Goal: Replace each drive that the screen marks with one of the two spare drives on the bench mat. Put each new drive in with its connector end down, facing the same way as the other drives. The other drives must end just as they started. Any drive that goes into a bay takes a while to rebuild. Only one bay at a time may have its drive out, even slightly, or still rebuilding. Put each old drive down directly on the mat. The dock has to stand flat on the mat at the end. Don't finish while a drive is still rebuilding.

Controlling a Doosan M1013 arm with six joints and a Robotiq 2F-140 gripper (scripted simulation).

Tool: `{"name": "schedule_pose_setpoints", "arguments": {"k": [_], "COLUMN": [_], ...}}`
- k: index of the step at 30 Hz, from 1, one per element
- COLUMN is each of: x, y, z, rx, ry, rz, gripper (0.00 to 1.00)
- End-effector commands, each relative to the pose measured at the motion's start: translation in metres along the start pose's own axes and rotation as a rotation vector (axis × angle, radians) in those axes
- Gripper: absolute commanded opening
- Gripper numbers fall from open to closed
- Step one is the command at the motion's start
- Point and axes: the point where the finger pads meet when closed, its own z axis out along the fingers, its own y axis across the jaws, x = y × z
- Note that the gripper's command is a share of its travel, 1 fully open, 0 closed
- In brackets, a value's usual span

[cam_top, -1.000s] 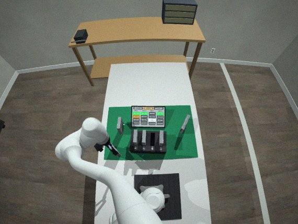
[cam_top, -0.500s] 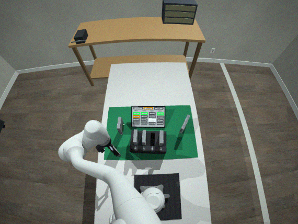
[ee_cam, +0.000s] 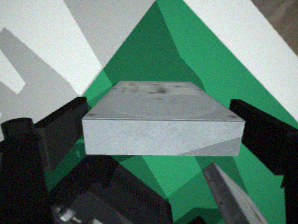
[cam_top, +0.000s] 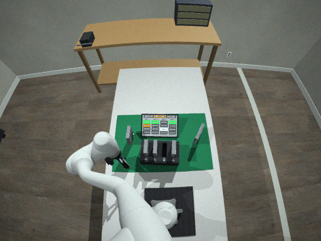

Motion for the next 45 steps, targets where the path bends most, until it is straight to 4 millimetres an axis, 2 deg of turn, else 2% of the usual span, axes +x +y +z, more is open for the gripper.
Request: {"name": "schedule_pose_setpoints", "arguments": {"k": [1,25,26,45], "x": [0.0000,0.0000,0.0000,0.0000], "y": [0.0004,0.0004,0.0004,0.0004], "z": [0.0038,0.0094,0.0094,0.0082], "rx": [-0.001,-0.001,-0.001,-0.001], "ry": [0.000,0.000,0.000,0.000], "rz": [0.000,0.000,0.000,0.000], "gripper": [0.89,0.89,0.73,0.72]}}
